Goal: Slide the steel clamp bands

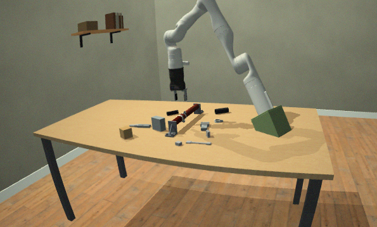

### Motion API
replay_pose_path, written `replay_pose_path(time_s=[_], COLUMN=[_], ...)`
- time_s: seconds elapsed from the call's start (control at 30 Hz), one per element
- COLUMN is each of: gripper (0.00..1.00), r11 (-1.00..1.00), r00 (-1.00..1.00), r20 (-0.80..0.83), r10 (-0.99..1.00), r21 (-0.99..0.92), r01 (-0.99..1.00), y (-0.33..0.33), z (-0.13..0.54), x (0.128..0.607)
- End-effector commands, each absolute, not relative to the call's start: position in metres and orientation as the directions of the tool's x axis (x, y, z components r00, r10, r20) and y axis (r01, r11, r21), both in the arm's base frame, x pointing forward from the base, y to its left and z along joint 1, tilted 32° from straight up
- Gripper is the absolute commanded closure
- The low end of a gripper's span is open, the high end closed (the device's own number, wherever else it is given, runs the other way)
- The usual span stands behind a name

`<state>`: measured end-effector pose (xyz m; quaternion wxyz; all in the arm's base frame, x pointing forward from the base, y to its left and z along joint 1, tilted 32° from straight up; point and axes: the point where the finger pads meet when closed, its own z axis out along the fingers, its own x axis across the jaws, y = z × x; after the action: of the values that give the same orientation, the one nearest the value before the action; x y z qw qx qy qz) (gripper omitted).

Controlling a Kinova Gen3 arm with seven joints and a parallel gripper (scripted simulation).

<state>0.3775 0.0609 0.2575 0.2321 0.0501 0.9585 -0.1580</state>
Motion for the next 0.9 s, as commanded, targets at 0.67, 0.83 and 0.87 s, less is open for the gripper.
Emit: replay_pose_path(time_s=[0.67, 0.83, 0.87], gripper=[0.0, 0.0, 0.0], r11=[0.949, 0.949, 0.949], r00=[-0.885, -0.885, -0.885], r20=[-0.465, -0.465, -0.465], r10=[0.013, 0.013, 0.013], r21=[-0.273, -0.273, -0.273], r01=[0.157, 0.157, 0.157], y=[0.067, 0.067, 0.067], z=[0.2645, 0.2645, 0.2645], x=[0.3732, 0.3732, 0.3732])
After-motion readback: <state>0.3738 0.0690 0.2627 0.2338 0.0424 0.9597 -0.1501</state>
